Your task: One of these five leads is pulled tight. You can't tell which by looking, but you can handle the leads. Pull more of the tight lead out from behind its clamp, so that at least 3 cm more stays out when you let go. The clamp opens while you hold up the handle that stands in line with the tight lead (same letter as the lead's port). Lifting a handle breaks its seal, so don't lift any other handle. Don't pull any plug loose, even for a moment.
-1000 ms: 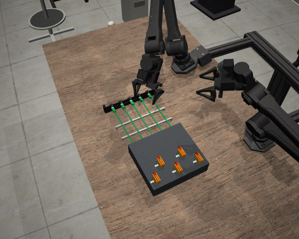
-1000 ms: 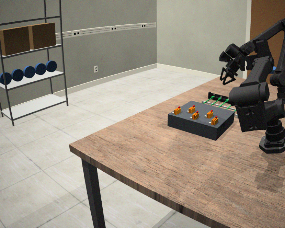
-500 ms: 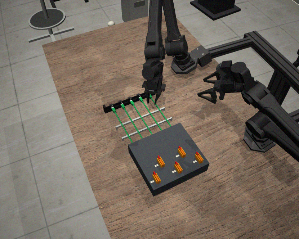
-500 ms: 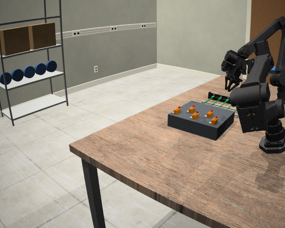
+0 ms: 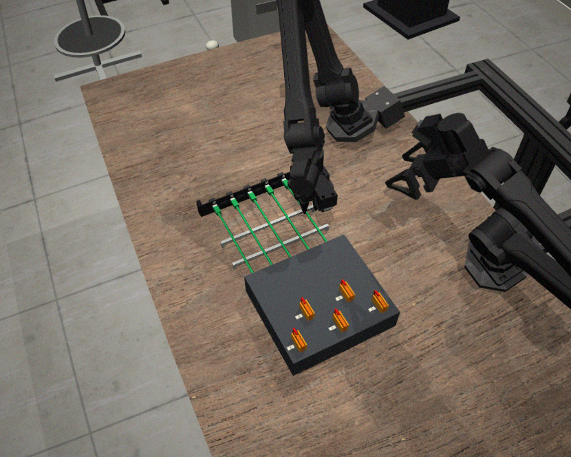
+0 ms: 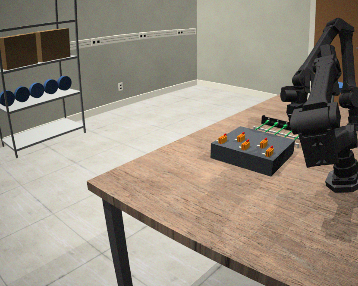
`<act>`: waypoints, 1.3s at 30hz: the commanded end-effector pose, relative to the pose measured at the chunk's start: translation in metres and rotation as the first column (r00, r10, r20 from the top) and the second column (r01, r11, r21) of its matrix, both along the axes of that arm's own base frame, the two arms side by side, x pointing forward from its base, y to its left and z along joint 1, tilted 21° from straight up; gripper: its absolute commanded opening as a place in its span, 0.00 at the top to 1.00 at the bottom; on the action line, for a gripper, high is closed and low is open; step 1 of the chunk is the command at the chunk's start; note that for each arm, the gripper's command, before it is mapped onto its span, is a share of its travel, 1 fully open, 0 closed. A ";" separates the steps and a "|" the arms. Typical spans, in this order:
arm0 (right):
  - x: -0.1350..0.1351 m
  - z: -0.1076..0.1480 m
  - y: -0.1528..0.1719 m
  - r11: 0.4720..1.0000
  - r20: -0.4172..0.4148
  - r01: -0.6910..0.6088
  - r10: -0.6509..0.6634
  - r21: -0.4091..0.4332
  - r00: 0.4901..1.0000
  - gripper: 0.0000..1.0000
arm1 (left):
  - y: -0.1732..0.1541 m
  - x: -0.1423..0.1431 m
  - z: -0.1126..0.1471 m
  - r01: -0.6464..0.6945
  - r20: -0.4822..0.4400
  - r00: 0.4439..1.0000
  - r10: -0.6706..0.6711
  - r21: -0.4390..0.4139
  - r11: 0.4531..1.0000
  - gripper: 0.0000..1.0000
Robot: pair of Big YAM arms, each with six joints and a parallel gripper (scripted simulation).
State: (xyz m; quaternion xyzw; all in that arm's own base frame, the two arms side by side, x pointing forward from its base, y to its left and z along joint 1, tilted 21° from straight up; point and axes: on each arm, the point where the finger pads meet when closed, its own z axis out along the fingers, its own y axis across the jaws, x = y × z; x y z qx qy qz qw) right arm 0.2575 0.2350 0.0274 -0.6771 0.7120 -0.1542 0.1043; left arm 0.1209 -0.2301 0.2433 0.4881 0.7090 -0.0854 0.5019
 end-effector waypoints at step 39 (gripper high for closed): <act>0.020 -0.030 0.009 0.995 -0.023 -0.079 0.078 -0.066 0.997 0.85 | 0.001 -0.001 0.024 -0.002 -0.008 1.000 0.002 -0.027 1.000 0.00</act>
